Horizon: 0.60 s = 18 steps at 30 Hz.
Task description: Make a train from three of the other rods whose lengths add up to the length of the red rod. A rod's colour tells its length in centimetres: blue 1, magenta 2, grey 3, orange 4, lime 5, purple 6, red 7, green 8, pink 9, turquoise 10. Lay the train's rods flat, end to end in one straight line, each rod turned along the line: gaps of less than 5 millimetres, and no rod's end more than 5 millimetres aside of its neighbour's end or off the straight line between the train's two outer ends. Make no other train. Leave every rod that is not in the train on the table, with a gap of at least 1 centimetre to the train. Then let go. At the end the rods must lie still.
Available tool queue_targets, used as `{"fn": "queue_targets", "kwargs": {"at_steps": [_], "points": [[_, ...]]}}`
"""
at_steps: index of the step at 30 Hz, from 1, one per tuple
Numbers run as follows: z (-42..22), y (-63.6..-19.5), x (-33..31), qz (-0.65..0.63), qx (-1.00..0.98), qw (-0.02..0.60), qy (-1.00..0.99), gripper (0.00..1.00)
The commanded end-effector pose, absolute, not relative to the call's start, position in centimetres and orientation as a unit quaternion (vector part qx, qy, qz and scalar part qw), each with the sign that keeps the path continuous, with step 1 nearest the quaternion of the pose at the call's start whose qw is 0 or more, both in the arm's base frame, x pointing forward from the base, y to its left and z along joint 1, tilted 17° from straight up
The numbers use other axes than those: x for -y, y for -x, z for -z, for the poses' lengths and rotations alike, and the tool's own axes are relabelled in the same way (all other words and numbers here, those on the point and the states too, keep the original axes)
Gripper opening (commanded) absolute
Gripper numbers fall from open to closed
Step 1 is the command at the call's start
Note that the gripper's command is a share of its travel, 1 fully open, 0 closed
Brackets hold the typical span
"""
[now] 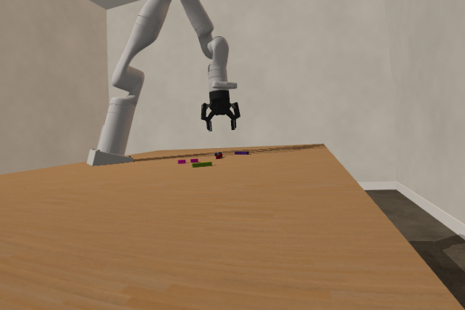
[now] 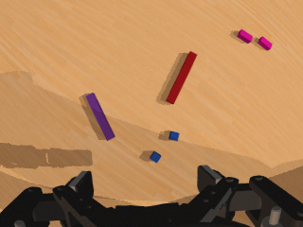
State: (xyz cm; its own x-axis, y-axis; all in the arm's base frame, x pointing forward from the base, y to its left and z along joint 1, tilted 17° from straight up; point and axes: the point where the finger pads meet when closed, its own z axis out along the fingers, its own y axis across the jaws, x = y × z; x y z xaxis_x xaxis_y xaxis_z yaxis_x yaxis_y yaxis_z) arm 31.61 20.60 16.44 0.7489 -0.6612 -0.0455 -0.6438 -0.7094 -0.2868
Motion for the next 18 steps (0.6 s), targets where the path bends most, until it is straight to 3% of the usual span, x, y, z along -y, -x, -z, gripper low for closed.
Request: {"fn": "queue_targets", "kwargs": {"at_steps": [1,18], "points": [[-16.34,-31.52,-20.79,0.028,-0.350,0.144,0.925,1.00],[-15.97,-31.46,-21.20,0.026,-0.336,0.144,0.930,1.00]]}}
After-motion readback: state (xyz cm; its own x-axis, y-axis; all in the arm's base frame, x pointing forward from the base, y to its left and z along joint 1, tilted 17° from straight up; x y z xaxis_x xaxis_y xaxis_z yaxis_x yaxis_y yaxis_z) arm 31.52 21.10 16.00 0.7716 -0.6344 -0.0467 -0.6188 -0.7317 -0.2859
